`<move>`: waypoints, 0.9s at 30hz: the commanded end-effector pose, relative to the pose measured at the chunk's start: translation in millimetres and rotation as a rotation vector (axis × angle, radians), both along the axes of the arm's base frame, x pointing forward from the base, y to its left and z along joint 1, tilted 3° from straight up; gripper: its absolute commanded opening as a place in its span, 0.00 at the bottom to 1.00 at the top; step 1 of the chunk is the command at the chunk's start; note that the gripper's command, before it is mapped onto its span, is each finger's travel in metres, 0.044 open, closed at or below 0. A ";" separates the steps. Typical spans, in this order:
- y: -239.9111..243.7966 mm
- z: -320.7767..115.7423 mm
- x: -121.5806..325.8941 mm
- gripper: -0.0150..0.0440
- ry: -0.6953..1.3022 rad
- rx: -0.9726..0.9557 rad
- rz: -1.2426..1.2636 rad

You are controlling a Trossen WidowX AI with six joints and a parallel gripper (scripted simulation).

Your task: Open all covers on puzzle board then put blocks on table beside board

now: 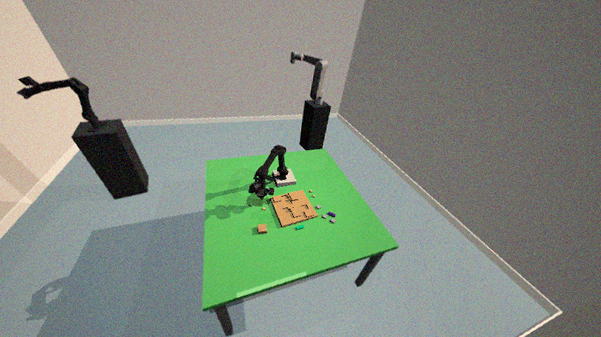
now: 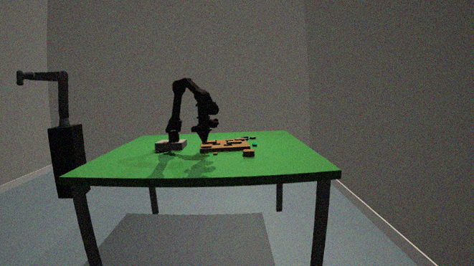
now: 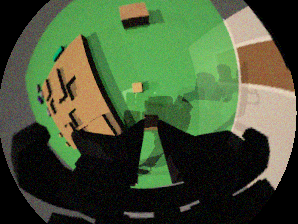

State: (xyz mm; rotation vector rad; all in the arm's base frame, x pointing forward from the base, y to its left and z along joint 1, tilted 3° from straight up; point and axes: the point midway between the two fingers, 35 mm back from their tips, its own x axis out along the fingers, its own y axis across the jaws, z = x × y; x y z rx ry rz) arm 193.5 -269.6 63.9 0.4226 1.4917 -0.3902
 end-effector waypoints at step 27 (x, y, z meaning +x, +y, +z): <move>2.3 -50.2 0.4 0.39 0.004 0.002 0.002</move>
